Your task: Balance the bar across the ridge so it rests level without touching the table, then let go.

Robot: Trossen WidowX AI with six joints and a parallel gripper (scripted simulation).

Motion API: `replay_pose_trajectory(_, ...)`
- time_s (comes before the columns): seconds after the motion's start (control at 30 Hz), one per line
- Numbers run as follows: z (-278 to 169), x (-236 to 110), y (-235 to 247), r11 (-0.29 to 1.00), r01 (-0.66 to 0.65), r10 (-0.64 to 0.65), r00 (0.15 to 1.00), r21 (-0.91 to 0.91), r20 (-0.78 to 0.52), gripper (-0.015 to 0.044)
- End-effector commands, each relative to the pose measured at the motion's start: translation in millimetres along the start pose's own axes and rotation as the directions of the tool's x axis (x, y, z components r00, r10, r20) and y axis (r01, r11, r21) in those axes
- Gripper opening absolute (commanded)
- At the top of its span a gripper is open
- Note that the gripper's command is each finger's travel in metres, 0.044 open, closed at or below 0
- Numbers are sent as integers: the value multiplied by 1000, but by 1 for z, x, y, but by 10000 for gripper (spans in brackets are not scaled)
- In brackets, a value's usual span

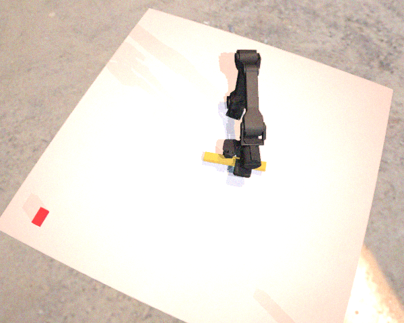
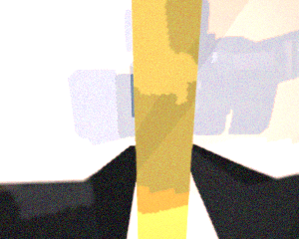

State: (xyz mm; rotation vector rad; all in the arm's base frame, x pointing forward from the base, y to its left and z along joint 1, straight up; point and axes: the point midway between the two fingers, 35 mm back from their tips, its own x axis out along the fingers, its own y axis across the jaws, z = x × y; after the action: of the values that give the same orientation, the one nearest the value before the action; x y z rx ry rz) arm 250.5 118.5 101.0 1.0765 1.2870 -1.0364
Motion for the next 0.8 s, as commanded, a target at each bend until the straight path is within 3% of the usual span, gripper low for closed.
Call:
replay_pose_trajectory(0.0, 0, 1, 0, 1000, -1, 1, 1000, 0, 0, 0)
replay_pose_trajectory(0.77, 0, 3, 0, 1000, -1, 1, 1000, 0, 0, 0)
